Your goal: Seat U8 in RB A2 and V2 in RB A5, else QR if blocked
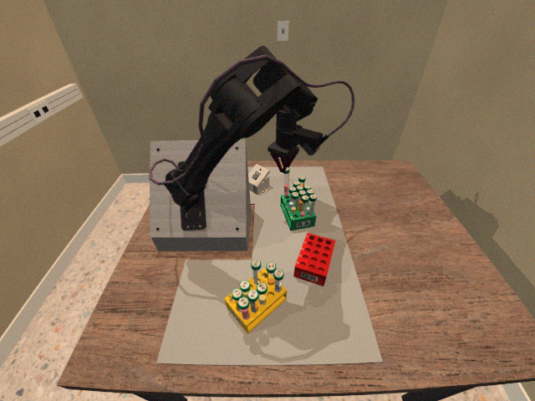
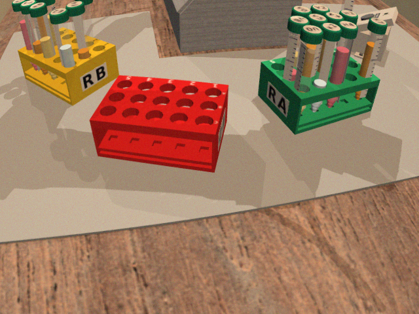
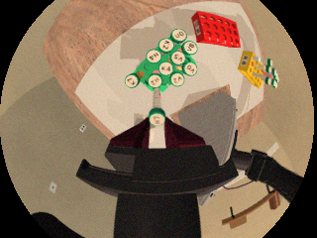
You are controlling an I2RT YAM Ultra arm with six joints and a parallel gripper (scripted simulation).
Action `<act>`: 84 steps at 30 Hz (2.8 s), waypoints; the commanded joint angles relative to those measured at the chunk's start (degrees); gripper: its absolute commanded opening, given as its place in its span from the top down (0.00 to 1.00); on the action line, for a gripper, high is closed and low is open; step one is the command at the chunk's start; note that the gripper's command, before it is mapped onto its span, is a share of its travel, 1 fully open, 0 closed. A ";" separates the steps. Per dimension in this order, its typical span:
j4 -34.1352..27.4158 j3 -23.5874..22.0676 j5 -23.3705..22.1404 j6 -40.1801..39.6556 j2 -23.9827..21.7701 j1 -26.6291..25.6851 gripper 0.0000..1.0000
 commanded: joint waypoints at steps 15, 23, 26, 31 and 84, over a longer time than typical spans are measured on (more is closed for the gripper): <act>2.08 -2.18 1.43 -1.44 0.05 -0.75 1.00; 2.50 -1.17 1.75 -1.97 -0.16 -1.16 1.00; 3.11 -1.51 1.87 -2.22 0.61 -1.31 1.00; 3.66 -2.39 2.02 -2.53 1.10 -1.50 1.00; 9.14 -5.17 3.36 -5.19 2.53 -4.15 1.00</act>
